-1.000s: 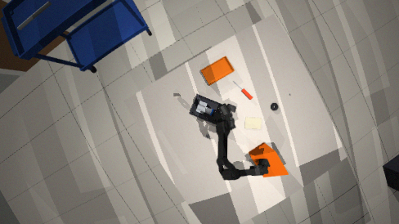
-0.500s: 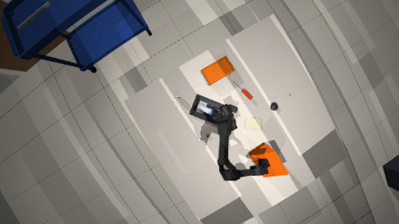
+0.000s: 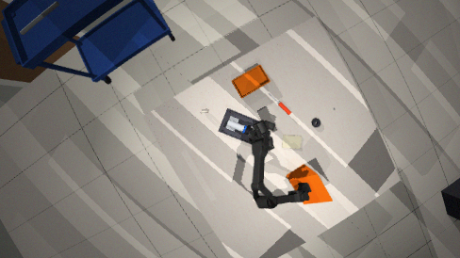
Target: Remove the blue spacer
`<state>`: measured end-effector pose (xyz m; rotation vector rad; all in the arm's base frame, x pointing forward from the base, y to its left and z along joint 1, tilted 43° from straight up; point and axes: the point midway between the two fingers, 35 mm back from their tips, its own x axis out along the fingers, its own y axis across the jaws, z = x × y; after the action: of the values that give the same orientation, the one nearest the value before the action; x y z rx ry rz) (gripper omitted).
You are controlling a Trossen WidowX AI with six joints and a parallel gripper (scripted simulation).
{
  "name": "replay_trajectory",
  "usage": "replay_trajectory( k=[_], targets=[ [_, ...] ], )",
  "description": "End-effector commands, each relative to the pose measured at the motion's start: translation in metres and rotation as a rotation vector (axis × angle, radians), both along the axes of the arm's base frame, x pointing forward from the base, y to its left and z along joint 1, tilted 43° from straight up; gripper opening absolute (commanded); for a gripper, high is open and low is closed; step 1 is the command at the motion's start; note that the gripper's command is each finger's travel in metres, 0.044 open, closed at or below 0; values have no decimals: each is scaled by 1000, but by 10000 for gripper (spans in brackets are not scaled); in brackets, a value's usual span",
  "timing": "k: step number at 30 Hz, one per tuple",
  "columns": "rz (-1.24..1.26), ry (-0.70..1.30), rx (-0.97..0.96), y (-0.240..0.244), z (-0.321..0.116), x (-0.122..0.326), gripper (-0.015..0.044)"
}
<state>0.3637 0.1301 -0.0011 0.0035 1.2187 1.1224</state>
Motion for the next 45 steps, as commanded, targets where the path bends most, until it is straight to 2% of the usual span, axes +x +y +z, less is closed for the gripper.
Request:
replay_trajectory(
  k=[1, 45],
  targets=[
    [0, -2, -2, -1, 0, 0, 0],
    [0, -1, -2, -3, -2, -3, 0]
  ],
)
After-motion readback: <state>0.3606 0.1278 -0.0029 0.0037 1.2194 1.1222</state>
